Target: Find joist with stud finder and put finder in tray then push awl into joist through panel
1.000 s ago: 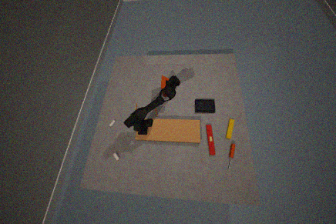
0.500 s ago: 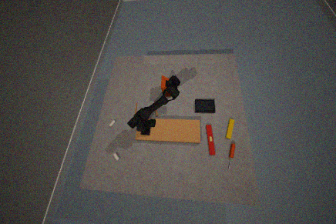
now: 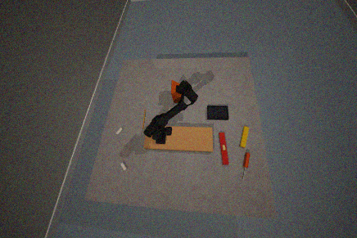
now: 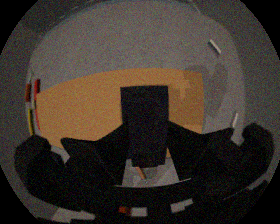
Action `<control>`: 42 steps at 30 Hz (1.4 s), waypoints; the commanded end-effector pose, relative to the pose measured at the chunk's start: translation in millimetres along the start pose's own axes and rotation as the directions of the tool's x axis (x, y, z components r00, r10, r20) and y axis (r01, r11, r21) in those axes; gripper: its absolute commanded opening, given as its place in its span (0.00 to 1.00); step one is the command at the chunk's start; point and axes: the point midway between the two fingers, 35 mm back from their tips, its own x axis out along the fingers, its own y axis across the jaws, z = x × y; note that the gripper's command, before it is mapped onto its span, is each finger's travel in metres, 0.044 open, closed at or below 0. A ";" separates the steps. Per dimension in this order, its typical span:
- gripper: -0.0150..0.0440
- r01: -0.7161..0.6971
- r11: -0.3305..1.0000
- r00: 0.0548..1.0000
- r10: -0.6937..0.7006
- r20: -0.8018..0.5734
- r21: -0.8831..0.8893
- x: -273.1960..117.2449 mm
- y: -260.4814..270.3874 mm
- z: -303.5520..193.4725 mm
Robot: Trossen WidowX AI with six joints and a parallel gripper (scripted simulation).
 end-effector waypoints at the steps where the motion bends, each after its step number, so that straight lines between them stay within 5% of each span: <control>1: 0.25 -0.008 1.000 1.000 0.008 -0.002 0.005 0.8 15.6 -1.8; 42: 0.25 -0.014 1.000 1.000 0.014 -0.003 0.009 0.4 149.3 -0.8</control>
